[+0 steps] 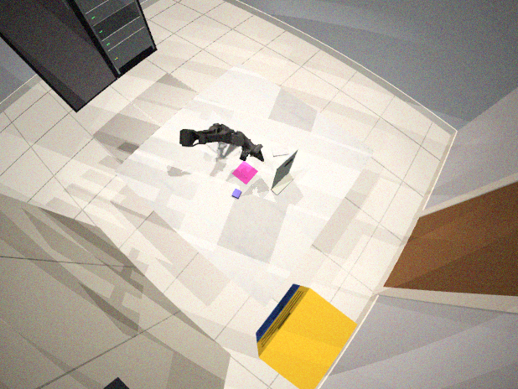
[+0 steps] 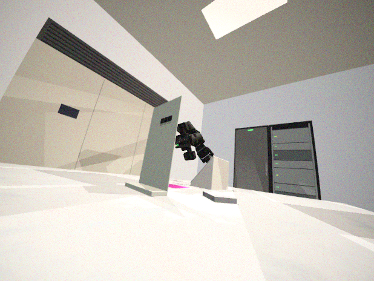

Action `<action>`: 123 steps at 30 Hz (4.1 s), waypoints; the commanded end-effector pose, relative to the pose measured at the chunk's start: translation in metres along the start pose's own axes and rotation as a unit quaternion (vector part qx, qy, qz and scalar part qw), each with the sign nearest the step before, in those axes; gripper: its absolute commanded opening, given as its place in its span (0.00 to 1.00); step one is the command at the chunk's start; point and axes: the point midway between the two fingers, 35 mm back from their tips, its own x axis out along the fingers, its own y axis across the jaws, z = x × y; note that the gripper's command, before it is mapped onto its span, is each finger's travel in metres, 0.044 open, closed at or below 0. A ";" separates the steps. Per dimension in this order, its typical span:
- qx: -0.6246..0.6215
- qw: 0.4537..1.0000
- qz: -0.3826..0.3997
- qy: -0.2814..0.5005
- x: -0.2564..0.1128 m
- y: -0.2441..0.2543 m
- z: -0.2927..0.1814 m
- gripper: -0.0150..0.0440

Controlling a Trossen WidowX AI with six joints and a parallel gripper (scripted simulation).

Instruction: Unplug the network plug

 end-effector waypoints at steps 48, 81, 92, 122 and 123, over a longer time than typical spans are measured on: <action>0.067 0.959 -0.227 -0.153 -0.013 -0.120 0.065 0.25; 0.067 0.959 -0.228 -0.152 -0.003 -0.137 0.066 0.25; 0.067 0.959 -0.228 -0.153 -0.001 -0.143 0.067 0.25; 0.064 0.960 -0.225 -0.156 0.003 -0.158 0.072 0.25; 0.064 0.960 -0.225 -0.156 0.003 -0.158 0.072 0.25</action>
